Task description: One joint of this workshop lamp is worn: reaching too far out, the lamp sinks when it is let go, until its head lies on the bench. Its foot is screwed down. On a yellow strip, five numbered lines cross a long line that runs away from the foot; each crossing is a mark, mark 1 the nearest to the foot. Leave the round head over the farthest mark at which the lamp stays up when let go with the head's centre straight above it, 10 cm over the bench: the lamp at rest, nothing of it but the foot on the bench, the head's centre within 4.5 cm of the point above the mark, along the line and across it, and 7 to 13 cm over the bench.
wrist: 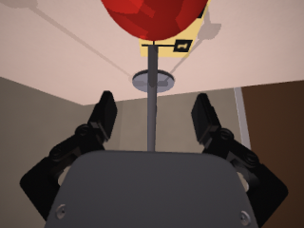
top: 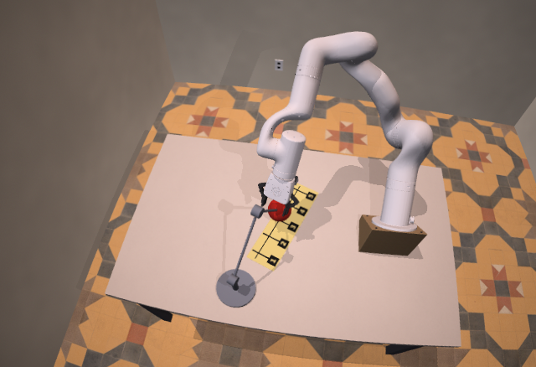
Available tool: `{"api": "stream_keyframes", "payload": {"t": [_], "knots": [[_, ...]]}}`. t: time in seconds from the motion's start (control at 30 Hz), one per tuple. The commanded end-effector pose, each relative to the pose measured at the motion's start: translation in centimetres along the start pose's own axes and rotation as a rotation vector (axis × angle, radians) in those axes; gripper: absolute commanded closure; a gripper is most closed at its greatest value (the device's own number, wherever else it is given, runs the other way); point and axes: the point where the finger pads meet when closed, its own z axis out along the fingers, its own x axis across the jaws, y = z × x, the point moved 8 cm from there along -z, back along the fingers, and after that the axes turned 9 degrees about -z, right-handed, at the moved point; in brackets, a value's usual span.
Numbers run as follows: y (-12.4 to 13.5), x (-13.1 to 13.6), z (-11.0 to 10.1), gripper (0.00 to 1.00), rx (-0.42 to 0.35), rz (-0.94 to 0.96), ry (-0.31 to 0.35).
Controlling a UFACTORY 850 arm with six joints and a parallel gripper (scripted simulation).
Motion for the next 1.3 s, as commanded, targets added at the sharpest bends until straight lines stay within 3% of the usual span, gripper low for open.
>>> {"api": "stream_keyframes", "payload": {"t": [0.0,0.47,0.5,1.27], "knots": [[0.09,-0.12,0.35,0.0,-0.001,0.001,-0.004],[0.2,-0.23,1.17,0.0,-0.001,0.001,-0.008],[0.2,-0.23,1.16,1.0,-0.001,0.001,-0.008],[0.19,-0.21,1.05,1.0,-0.001,0.001,-0.007]]}}
